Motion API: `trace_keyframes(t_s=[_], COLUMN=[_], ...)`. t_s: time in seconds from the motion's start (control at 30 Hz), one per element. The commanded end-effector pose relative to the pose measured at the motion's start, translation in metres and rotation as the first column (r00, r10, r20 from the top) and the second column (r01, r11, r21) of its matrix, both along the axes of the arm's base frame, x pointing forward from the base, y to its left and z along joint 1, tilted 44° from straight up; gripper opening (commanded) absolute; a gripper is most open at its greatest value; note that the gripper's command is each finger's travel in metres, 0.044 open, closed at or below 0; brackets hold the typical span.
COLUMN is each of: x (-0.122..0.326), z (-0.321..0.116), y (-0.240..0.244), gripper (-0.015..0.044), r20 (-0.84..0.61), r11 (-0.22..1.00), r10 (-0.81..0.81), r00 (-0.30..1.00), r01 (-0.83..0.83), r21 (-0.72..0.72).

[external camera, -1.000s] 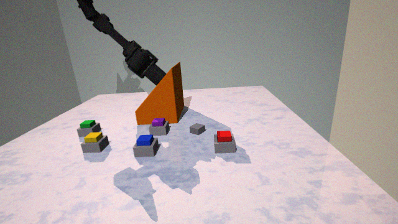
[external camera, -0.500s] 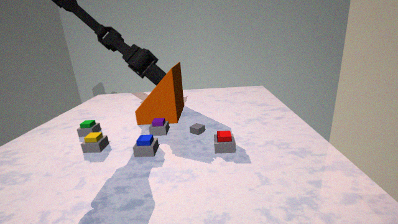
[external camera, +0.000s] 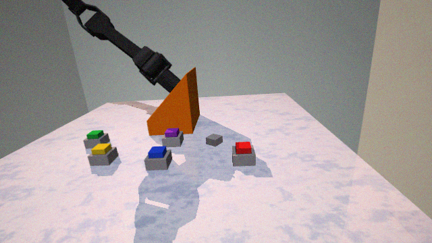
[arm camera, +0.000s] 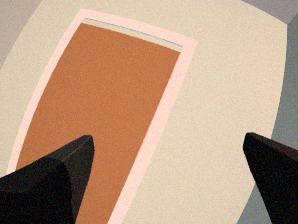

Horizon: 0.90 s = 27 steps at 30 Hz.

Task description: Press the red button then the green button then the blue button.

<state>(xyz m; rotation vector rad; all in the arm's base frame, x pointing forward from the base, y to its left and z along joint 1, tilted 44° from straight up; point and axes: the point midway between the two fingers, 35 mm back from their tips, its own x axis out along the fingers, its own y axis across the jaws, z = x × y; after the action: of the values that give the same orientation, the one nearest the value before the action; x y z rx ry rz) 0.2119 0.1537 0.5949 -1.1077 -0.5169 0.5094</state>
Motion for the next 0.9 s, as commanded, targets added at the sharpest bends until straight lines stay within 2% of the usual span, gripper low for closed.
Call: trace_keyframes(t_s=[0.0, 0.2, 0.43, 0.63, 0.87], x=[0.048, 0.110, 0.153, 0.163, 0.144], z=[-0.047, -0.139, -0.264, -0.380, -0.516], y=[0.031, 0.077, 0.118, 0.137, 0.133], gripper=[0.0400, 0.0400, 0.0400, 0.0400, 0.0400], r20=[-0.243, -0.589, -0.851, -0.923, -0.838], r11=[0.999, 0.991, 0.947, 0.842, 0.593], r10=[-0.014, -0.077, -0.211, -0.352, -0.510], r00=[0.970, 0.805, 0.481, 0.157, -0.192], r01=[0.022, 0.125, 0.316, 0.483, 0.627], r21=[0.031, 0.041, -0.057, -0.239, -0.505])
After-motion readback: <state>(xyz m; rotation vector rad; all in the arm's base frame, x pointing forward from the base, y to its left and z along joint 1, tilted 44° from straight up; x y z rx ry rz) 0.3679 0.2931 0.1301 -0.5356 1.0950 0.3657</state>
